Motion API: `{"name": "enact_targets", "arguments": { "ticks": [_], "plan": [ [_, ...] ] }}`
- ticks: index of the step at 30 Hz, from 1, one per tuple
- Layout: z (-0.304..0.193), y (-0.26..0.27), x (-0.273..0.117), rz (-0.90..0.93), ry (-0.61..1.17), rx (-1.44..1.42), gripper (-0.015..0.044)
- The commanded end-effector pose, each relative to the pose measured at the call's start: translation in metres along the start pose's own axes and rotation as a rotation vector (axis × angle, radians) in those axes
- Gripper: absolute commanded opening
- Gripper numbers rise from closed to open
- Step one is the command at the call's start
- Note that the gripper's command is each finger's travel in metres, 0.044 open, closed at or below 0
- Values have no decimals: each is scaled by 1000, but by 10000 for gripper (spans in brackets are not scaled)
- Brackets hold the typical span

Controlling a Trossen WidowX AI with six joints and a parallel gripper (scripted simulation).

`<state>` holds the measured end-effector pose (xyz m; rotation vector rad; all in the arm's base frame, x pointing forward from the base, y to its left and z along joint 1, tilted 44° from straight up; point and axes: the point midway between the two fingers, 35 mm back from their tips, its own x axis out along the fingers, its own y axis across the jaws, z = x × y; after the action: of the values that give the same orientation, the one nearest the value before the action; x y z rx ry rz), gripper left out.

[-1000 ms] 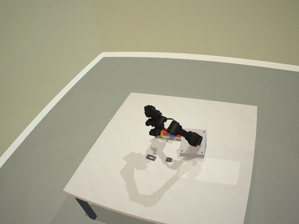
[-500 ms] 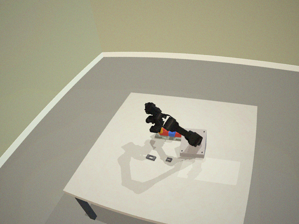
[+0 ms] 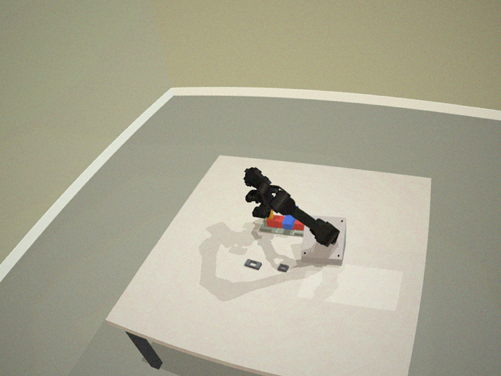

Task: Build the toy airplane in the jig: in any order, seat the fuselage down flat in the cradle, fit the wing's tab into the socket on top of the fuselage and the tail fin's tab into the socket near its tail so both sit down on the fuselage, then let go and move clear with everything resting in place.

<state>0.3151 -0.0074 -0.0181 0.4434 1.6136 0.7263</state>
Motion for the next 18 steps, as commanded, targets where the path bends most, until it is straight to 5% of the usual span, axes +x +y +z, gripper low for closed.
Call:
{"name": "enact_targets", "arguments": {
  "ticks": [1, 18],
  "plan": [
    [4, -13, 2, -7, -5, -16, 0],
    [13, -63, 22, 4, -8, -48, 0]
  ]
}}
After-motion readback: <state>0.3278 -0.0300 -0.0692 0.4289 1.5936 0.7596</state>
